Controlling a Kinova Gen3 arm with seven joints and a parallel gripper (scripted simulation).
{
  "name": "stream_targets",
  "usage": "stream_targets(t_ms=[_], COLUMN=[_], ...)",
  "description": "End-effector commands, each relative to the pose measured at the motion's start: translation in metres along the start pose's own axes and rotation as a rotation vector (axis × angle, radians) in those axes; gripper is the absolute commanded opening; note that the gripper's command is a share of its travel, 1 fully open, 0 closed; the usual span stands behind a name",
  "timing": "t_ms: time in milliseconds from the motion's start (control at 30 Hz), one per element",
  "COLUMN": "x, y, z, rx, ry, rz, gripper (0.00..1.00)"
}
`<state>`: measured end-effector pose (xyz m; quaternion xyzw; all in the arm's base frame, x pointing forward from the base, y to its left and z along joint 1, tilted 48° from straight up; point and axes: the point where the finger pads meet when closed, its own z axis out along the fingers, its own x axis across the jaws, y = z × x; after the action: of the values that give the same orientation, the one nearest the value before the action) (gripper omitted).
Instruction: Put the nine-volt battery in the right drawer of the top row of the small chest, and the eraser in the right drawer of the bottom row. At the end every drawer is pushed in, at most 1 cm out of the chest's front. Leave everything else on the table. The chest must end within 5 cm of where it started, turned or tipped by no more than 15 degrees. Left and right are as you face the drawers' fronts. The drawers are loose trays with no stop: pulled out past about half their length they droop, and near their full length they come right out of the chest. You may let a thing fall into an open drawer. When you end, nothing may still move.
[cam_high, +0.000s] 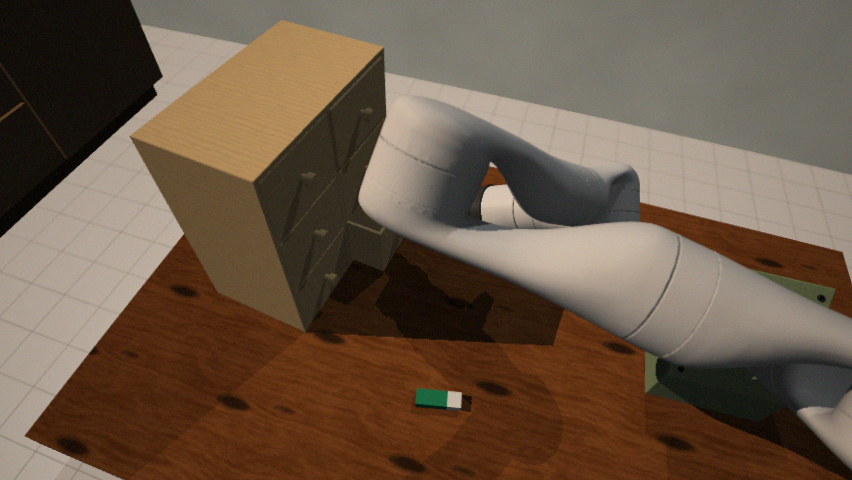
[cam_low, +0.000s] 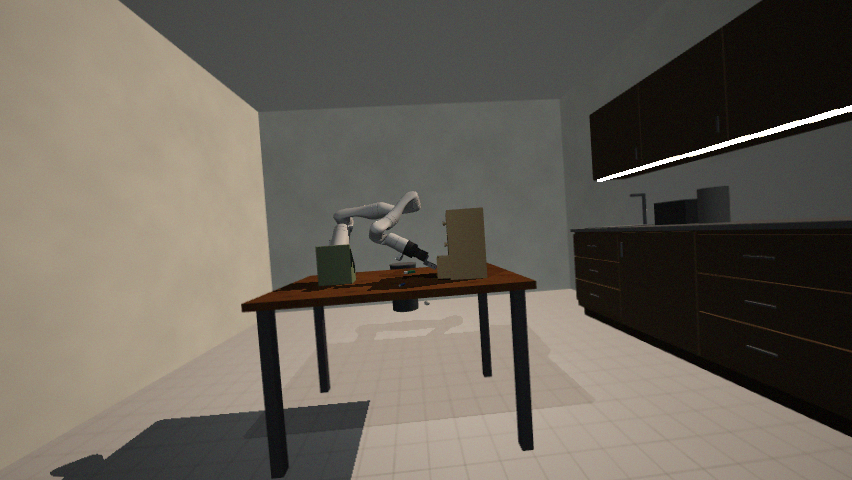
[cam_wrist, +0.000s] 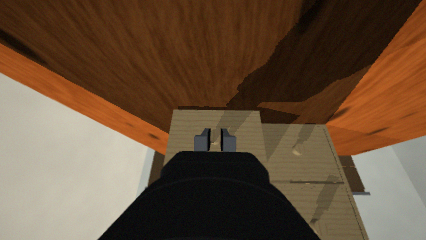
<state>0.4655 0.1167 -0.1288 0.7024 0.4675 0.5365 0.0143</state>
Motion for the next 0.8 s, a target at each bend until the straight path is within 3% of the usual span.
stream_targets(t_ms=[0, 767], x=[-0.0013, -0.0013], y=[-0.0017, -0.0033], z=[-0.0021, -0.0049], rx=[0.002, 0.002], ry=[-0.003, -0.003], rz=[0.002, 0.002], gripper=[0.37, 0.37])
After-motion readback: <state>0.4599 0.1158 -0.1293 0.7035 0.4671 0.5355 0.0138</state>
